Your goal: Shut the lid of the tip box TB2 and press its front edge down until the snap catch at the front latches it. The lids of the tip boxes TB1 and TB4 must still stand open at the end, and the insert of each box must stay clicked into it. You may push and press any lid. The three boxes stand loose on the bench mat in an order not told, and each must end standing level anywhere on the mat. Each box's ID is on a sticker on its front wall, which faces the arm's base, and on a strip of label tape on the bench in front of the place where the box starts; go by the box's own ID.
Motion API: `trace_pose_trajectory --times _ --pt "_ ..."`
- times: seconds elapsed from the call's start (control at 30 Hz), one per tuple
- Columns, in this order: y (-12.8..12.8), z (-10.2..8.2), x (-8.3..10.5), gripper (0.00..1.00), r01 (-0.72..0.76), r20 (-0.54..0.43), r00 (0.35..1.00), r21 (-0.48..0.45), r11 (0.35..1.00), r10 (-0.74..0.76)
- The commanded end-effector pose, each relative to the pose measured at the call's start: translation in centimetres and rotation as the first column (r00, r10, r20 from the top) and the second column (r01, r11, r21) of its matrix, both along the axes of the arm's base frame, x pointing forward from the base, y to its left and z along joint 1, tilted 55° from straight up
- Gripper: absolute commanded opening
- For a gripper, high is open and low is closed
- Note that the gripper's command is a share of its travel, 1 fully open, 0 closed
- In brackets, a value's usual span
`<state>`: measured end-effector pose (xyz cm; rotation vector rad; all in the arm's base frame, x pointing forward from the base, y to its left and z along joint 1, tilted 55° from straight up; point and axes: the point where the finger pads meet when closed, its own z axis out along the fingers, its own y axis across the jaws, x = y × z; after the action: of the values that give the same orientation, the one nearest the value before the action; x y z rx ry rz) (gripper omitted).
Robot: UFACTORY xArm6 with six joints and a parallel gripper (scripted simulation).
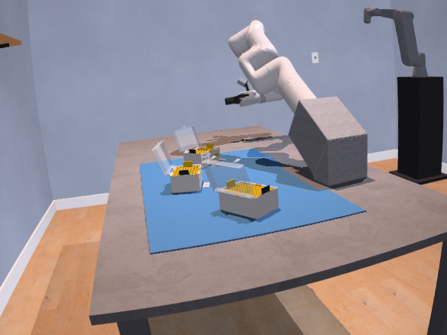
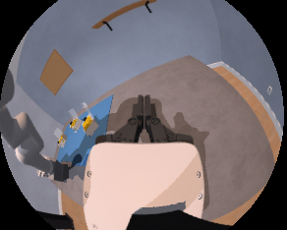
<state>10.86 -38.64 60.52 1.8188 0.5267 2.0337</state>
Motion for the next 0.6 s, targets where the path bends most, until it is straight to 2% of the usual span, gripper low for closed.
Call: trace_pose_trajectory --times 0.0,0.07,0.23,0.37,0.43,0.57 --pt "0.5 -1.1 1.6 0.0 -0.027 -0.016 0.999 0.028 0.999 0.028" --pt "0.6 -1.4 2.0 0.0 -0.027 -0.016 0.999 0.028 0.999 0.028" --pt "1.5 -2.9 3.8 0.0 -0.119 -0.078 0.988 0.146 0.982 0.131" --pt "2.1 -4.0 5.3 0.0 -0.121 -0.079 0.988 0.149 0.982 0.133" --pt "2.1 -4.0 5.3 0.0 -0.121 -0.079 0.988 0.149 0.982 0.133" --pt "3.0 -5.2 6.6 0.0 -0.183 -0.128 0.967 0.242 0.953 0.218"
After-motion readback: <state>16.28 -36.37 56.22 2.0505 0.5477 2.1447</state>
